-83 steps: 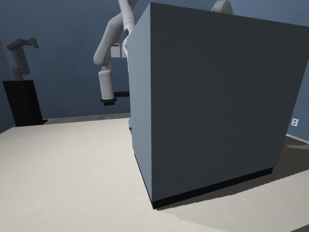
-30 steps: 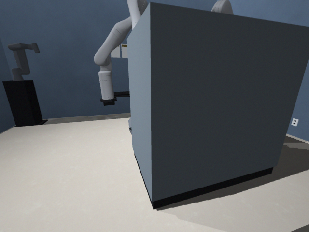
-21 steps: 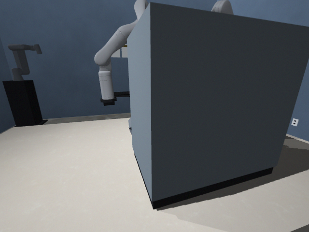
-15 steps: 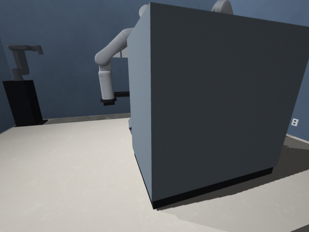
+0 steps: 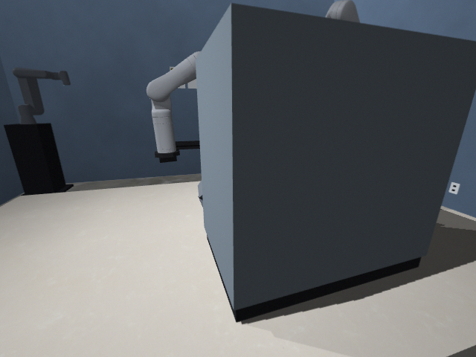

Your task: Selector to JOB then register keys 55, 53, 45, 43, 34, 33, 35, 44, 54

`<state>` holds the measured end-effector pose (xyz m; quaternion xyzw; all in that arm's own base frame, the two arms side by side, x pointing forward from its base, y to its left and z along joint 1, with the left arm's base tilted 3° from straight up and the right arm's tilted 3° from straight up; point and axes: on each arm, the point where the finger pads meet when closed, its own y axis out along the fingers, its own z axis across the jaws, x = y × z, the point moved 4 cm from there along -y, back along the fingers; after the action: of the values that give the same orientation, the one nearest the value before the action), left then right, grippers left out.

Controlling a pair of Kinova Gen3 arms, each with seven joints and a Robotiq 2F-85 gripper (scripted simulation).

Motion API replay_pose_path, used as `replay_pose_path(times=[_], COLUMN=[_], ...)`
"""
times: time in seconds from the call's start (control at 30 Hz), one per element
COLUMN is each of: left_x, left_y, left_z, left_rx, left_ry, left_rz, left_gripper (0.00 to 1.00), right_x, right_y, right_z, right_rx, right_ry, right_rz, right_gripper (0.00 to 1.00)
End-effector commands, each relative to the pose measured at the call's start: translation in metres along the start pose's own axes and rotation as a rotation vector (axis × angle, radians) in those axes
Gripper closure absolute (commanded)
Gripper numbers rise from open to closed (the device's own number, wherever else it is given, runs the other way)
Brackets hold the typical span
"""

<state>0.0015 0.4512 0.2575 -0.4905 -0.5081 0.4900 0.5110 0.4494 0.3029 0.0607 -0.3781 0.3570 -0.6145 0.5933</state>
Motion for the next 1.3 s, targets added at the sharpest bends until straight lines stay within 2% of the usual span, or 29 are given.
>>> replay_pose_path(times=[0.0, 0.47, 1.27], left_x=[0.000, 0.000, 0.000], left_y=[-0.001, -0.001, -0.001], left_z=[0.000, 0.000, 0.000], left_rx=[0.000, 0.000, 0.000], left_ry=[0.000, 0.000, 0.000], left_rz=[-0.002, -0.002, -0.002], left_gripper=[0.002, 0.002, 0.002], right_x=[0.000, 0.000, 0.000], right_y=[0.003, 0.019, 0.019], right_z=[0.001, 0.001, 0.001], right_rx=[0.001, 0.001, 0.001], right_ry=[0.001, 0.001, 0.001], right_rz=[0.001, 0.001, 0.001], right_gripper=[0.903, 0.903, 0.903])
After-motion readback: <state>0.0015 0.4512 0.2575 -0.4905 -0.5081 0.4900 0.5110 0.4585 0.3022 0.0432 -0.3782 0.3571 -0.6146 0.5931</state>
